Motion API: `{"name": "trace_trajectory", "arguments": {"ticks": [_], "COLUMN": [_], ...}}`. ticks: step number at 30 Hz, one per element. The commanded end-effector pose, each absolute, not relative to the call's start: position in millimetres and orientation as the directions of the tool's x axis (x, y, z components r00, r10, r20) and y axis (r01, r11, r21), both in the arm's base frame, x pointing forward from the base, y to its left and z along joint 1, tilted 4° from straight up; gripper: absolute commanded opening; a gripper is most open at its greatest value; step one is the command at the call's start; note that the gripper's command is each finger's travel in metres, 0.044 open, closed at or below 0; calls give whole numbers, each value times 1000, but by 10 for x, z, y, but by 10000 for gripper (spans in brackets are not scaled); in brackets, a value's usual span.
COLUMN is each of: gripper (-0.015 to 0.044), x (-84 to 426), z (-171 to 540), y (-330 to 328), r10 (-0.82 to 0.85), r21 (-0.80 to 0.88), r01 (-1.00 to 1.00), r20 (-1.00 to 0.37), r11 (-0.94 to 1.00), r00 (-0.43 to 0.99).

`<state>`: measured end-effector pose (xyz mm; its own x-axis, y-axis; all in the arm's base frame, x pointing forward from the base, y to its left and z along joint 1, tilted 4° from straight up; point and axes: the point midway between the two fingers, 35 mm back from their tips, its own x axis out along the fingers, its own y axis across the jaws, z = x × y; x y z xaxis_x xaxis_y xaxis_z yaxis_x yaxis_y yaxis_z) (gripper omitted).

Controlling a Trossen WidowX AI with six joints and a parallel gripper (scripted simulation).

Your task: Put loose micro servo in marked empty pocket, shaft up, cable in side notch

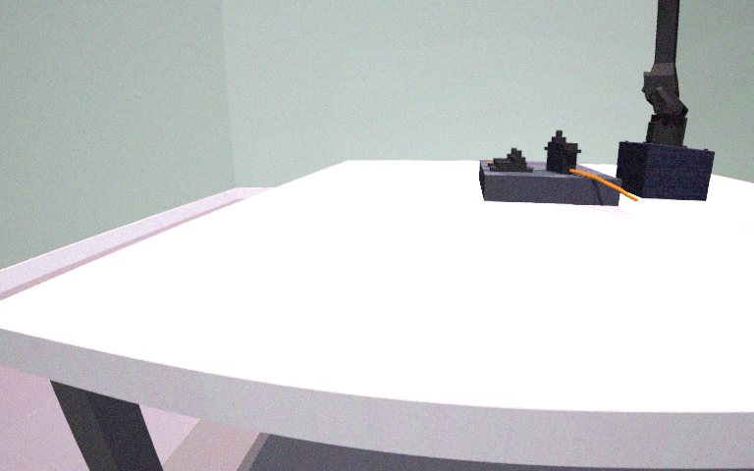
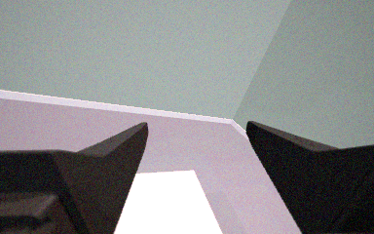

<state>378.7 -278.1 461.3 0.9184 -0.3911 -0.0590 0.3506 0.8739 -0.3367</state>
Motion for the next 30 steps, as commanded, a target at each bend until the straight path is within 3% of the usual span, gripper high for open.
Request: {"name": "trace_trajectory", "arguments": {"ticks": [1, 13, 30], "gripper": [426, 440, 440], "x": [3793, 4079, 4316], "z": [4602, 4017, 2945], "y": [-2776, -2383, -1544], "r10": [-390, -301, -127], "r21": [-338, -397, -487], "r01": [348, 193, -178], "r20": [-62, -230, -529], "r11": [874, 897, 855], "r00": [919, 925, 839]}}
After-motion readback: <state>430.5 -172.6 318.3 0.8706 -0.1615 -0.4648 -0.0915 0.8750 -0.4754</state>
